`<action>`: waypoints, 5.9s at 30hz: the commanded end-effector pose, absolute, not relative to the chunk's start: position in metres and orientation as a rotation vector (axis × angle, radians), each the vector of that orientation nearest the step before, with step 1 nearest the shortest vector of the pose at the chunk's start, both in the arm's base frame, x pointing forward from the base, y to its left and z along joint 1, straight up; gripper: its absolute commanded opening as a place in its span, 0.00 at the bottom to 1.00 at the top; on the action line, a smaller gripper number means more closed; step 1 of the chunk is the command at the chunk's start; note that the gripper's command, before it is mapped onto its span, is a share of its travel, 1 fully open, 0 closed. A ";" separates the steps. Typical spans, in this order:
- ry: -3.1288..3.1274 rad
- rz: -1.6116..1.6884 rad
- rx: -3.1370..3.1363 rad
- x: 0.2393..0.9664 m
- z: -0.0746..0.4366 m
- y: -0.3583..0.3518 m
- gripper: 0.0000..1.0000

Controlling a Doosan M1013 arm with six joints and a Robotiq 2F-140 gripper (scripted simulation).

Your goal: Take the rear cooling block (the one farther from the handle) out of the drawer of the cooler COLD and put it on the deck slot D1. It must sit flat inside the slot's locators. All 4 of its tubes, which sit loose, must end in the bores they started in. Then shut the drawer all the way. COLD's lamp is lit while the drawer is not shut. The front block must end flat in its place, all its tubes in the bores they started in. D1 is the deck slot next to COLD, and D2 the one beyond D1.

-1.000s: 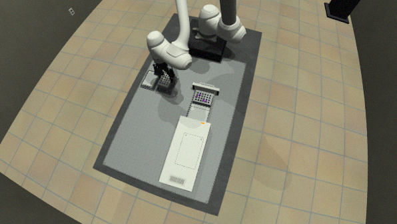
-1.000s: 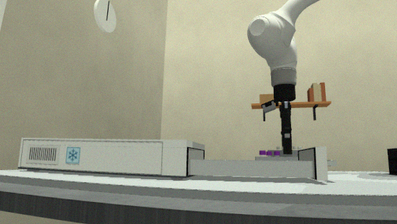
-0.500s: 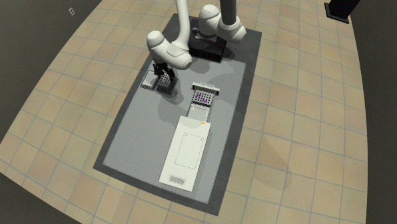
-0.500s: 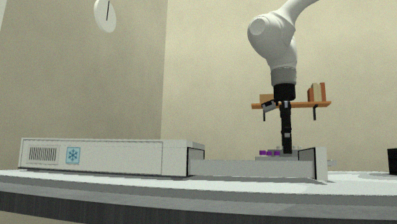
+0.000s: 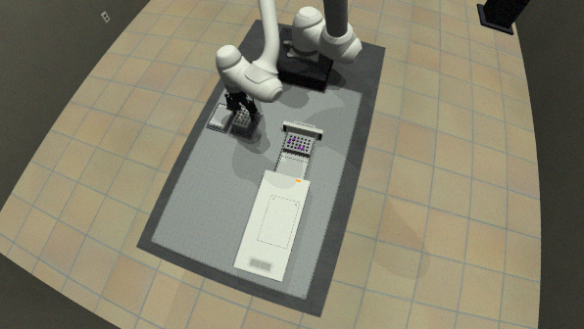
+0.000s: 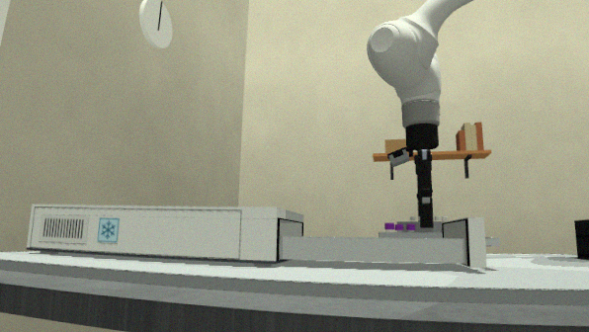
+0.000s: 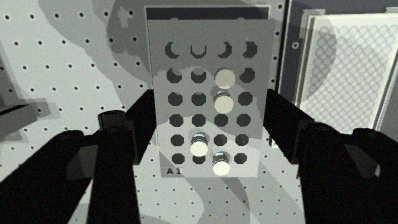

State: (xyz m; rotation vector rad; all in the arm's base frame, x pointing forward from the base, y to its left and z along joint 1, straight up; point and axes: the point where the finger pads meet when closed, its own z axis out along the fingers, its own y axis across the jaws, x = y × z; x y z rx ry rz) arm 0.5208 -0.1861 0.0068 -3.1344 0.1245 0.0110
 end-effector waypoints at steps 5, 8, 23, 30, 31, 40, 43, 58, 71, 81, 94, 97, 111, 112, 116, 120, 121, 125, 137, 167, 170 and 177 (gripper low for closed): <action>0.125 0.009 -3.134 0.521 0.007 -0.186 0.10; 0.125 0.009 -3.134 0.521 0.006 -0.186 0.10; 0.125 0.009 -3.134 0.521 0.005 -0.186 0.10; 0.125 0.009 -3.134 0.521 0.004 -0.186 0.10; 0.125 0.009 -3.134 0.521 0.004 -0.186 0.10; 0.125 0.009 -3.134 0.521 0.003 -0.186 0.10; 0.125 0.009 -3.134 0.521 0.002 -0.186 0.10; 0.125 0.009 -3.134 0.521 0.000 -0.186 0.10; 0.125 0.009 -3.134 0.521 -0.002 -0.186 0.10; 0.125 0.009 -3.134 0.521 -0.003 -0.186 0.10; 0.125 0.009 -3.134 0.521 -0.005 -0.186 0.10; 0.125 0.009 -3.134 0.521 -0.006 -0.186 0.10; 0.125 0.009 -3.134 0.521 -0.008 -0.186 0.10; 0.125 0.009 -3.134 0.521 -0.008 -0.186 0.10; 0.125 0.009 -3.134 0.521 -0.008 -0.186 0.10; 0.125 0.009 -3.134 0.521 -0.009 -0.186 0.10; 0.125 0.009 -3.134 0.521 -0.009 -0.186 0.10; 0.125 0.009 -3.134 0.521 -0.010 -0.186 0.10; 0.125 0.009 -3.134 0.521 -0.011 -0.186 0.10; 0.125 0.009 -3.134 0.521 -0.016 -0.186 0.10; 0.125 0.009 -3.134 0.521 -0.016 -0.186 0.10; 0.125 0.009 -3.134 0.521 -0.017 -0.186 0.10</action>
